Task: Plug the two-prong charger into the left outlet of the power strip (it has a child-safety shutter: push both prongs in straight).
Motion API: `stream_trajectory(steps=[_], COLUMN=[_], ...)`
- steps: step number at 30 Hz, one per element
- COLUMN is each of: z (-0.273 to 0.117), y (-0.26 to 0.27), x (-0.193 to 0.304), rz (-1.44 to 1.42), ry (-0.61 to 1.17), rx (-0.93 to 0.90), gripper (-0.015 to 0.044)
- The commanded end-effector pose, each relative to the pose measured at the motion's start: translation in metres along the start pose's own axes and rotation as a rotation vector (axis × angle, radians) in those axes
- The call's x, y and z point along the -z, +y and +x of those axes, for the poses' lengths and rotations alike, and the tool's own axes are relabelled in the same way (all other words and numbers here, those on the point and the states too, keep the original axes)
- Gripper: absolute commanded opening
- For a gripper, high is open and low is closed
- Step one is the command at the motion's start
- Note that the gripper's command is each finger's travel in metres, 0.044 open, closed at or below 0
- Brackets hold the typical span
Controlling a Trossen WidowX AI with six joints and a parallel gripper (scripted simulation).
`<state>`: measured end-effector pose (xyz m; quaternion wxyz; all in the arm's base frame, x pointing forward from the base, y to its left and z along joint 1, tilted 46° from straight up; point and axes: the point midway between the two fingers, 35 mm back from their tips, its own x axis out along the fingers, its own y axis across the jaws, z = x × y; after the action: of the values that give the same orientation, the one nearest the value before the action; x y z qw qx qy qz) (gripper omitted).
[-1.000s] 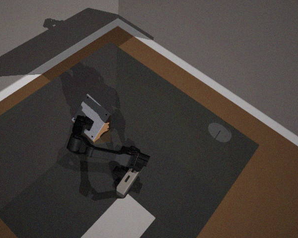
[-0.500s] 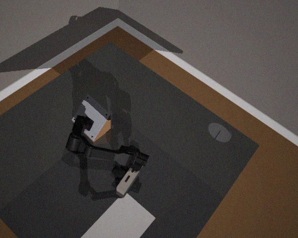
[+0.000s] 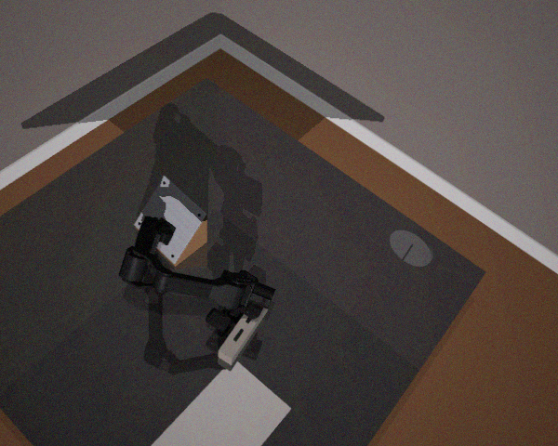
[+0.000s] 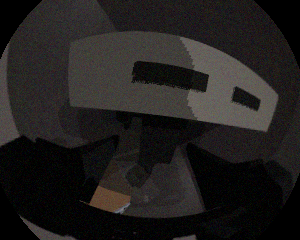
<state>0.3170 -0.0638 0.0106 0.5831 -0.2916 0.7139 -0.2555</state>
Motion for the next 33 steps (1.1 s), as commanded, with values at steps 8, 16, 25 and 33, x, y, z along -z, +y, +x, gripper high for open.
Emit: stream_trajectory(steps=[8, 16, 25, 33], z=[0.000, 0.001, 0.002, 0.003], y=[0.000, 0.000, 0.000, 0.000], x=[0.013, 0.021, 0.031, 0.039], rz=[0.004, 0.004, 0.003, 0.003], ry=[-0.004, -0.003, -0.003, -0.002], rx=[0.001, 0.001, 0.001, 0.001], gripper=[0.0440, 0.0440, 0.0440, 0.0440])
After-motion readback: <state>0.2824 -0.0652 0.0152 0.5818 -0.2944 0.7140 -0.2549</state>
